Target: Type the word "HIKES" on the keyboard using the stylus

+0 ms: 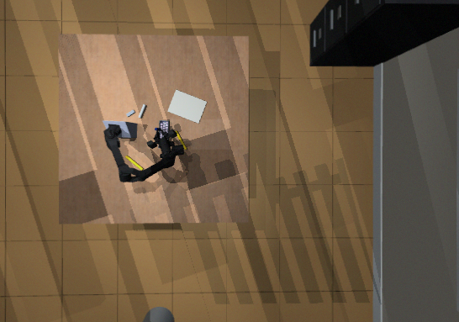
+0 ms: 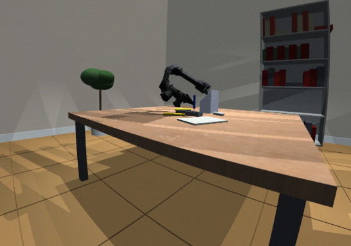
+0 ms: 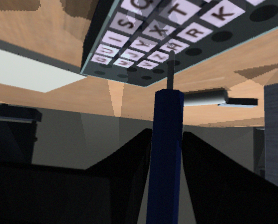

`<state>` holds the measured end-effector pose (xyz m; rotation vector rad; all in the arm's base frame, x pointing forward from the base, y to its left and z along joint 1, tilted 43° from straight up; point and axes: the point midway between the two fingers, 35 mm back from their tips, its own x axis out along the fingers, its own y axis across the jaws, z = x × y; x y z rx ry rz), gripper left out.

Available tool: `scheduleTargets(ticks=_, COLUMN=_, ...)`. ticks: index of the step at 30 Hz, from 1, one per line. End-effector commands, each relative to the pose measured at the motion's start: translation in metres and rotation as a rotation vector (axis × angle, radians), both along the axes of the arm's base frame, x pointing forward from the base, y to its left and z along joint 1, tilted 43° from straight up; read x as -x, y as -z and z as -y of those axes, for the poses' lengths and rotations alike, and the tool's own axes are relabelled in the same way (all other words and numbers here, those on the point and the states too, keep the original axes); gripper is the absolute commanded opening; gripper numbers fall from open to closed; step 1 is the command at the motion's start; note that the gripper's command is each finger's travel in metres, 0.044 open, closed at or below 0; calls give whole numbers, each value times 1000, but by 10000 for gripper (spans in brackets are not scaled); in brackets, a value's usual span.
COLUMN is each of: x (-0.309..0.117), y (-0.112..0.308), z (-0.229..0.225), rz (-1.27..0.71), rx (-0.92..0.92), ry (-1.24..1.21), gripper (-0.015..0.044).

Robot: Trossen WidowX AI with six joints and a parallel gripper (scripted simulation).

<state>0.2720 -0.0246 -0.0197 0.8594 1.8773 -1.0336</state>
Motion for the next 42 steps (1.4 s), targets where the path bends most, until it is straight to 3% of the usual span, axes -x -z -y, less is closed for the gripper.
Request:
scheduleTargets(ticks=1, x=-1, y=2, z=2, rz=3, rx=0, ry=-7, gripper=81)
scheduleTargets(ticks=22, x=-1, y=4, z=4, rz=2, rx=0, ry=-7, gripper=81)
scheduleTargets(ticks=36, x=1, y=-22, z=-20, rz=6, rx=-1, ry=-15, gripper=84)
scheduleTargets(ticks=42, x=0, y=-22, z=-20, rz=6, rx=-2, ry=-15, gripper=25)
